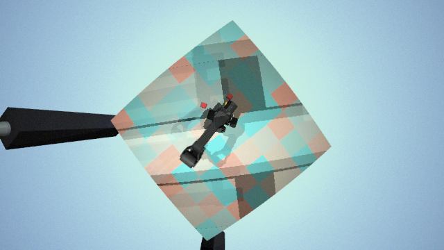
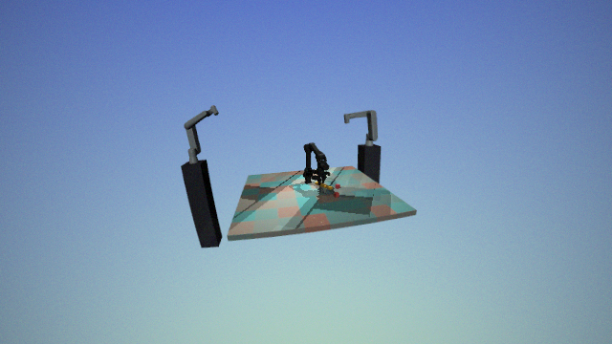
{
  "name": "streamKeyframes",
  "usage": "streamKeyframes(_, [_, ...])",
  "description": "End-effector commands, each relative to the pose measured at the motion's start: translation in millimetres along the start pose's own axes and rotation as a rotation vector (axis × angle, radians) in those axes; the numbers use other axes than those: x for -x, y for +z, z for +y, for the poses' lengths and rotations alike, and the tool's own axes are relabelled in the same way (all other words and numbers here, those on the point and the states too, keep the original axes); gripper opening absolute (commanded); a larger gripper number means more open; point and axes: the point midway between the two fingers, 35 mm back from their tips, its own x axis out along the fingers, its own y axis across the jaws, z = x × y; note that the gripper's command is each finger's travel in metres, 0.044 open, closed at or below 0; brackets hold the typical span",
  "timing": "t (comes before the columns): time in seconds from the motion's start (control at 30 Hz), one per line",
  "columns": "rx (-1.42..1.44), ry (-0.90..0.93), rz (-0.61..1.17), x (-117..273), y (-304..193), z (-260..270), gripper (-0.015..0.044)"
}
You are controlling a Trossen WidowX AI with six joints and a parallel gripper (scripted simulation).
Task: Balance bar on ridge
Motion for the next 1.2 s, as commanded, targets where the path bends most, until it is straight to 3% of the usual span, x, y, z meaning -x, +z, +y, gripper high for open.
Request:
streamKeyframes(0.0, [-0.005,0.0,0.001,-0.8,-0.2,0.0,0.0])
streamKeyframes(1.17, [-0.005,0.0,0.001,-3.7,0.5,-0.2,0.0])
